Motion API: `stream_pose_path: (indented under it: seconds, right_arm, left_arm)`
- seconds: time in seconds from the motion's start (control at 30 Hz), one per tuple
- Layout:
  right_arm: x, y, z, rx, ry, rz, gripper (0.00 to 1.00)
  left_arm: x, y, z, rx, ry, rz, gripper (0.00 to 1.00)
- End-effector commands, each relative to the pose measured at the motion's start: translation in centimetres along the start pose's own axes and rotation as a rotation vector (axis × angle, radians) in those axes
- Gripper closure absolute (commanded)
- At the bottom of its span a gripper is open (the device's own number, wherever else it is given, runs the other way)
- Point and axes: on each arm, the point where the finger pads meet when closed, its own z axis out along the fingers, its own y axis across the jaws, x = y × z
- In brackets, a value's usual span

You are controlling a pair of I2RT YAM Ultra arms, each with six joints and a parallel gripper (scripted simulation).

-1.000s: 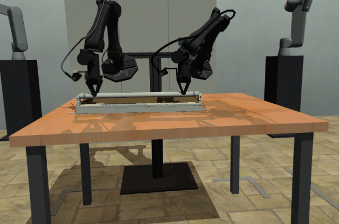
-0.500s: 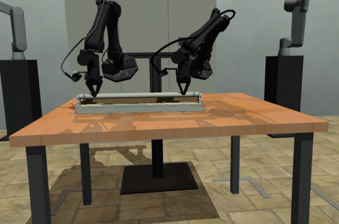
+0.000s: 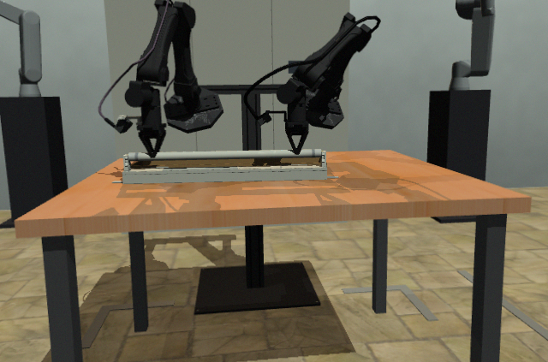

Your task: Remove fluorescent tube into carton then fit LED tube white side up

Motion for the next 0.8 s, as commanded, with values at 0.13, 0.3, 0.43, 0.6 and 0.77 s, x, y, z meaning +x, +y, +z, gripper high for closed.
stream_pose_path:
  seconds: [0.13, 0.3, 0.43, 0.6, 0.77]
  right_arm:
    - [-0.6, -0.3, 0.4, 0.004, -0.021, 0.017, 0.89]
    - [-0.6, -0.5, 0.0, 0.01, -0.022, 0.018, 0.89]
    - [-0.7, -1.1, 1.0, 0.026, -0.019, 0.021, 0.89]
    - [-0.4, 0.3, -0.1, -0.007, -0.019, 0.006, 0.89]
    - [-0.2, 0.5, 0.1, -0.011, -0.016, 0.005, 0.89]
  left_arm:
    - [-1.1, 0.3, -0.2, -0.013, -0.024, 0.017, 0.89]
    - [-0.9, 0.9, -1.2, -0.021, -0.031, 0.013, 0.89]
    - [-1.2, 0.7, -0.8, -0.013, -0.028, 0.024, 0.89]
    - [-0.6, 0.2, -0.4, -0.004, -0.019, 0.019, 0.89]
    - [-0.4, 0.8, 0.4, -0.015, -0.017, -0.004, 0.89]
